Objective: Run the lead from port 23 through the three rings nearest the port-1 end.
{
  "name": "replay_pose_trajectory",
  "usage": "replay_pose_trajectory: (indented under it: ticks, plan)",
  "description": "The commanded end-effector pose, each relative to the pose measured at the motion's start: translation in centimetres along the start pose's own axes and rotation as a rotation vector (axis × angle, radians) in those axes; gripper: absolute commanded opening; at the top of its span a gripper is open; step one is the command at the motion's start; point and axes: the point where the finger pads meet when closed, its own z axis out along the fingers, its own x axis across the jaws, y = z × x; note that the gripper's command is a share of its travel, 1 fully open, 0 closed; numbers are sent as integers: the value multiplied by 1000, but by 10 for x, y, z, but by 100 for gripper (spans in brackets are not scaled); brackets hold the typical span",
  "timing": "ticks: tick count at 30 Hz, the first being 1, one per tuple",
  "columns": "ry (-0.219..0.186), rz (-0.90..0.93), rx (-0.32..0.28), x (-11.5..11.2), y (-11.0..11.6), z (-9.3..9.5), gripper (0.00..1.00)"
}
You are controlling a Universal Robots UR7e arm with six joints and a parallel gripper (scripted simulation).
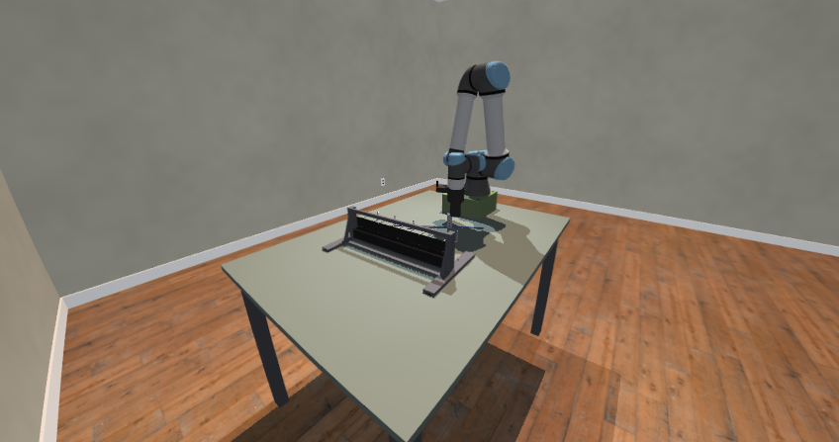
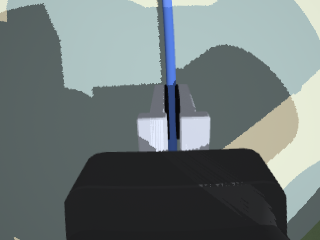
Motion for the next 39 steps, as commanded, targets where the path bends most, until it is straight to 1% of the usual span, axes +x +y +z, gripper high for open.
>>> replay_pose_trajectory:
  ticks: [1,8,23,39]
  plan:
    - [-1,0,1,0,0,-4,0]
    - [-1,0,1,0,0,-9,0]
    - [-1,0,1,0,0,-27,0]
    - [-1,0,1,0,0,-37,0]
